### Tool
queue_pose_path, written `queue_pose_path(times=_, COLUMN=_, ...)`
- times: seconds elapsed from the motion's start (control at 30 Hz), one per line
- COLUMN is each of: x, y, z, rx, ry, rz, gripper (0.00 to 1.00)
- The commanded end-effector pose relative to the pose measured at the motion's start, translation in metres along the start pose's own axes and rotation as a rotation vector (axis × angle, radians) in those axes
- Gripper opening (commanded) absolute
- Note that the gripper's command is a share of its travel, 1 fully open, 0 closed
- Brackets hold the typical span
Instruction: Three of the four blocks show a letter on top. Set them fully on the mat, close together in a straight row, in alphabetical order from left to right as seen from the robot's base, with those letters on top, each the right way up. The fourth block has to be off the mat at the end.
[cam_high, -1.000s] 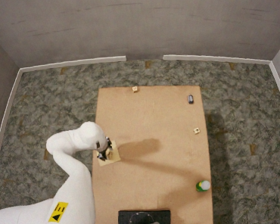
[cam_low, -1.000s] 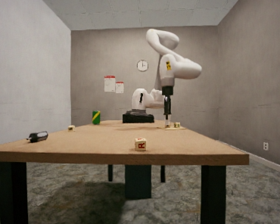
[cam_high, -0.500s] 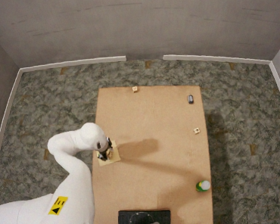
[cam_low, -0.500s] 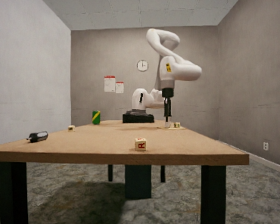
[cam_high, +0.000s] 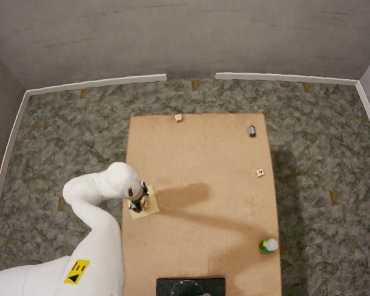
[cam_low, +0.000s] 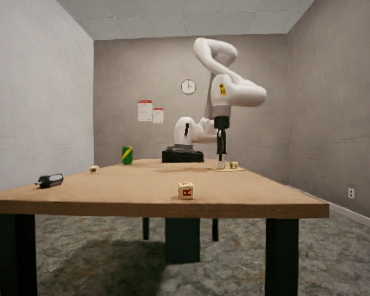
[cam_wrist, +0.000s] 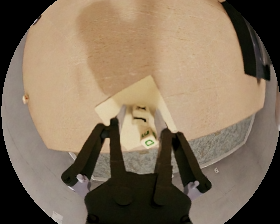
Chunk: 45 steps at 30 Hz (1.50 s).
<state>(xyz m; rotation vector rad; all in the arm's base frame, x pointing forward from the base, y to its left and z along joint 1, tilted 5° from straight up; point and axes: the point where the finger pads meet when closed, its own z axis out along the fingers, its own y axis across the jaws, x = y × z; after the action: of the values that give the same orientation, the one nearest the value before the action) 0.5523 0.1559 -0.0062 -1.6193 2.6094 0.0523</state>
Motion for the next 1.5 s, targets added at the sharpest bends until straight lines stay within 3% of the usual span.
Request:
queue_pose_path(times=0.0, x=-0.0021, y=0.0032, z=0.0028, rx=-0.004, ry=-0.004, rz=-0.001, gripper=0.46)
queue_pose_path(times=0.5, x=-0.0021, y=0.0032, z=0.0028, rx=-0.004, ry=-0.004, rz=-0.001, gripper=0.46)
queue_pose_path(times=0.53, x=-0.0021, y=0.0032, z=0.0028, rx=-0.004, ry=-0.004, rz=-0.001, gripper=0.35)
queue_pose_path(times=1.07, x=-0.0021, y=0.0032, z=0.0028, rx=-0.004, ry=-0.004, rz=-0.001, gripper=0.35)
queue_pose_path(times=1.1, x=-0.0021, y=0.0032, z=0.0028, rx=-0.004, ry=-0.004, rz=-0.001, gripper=0.24)
queue_pose_path(times=1.47, x=-0.0021, y=0.0032, z=0.0028, rx=-0.004, ry=-0.004, rz=-0.001, gripper=0.24)
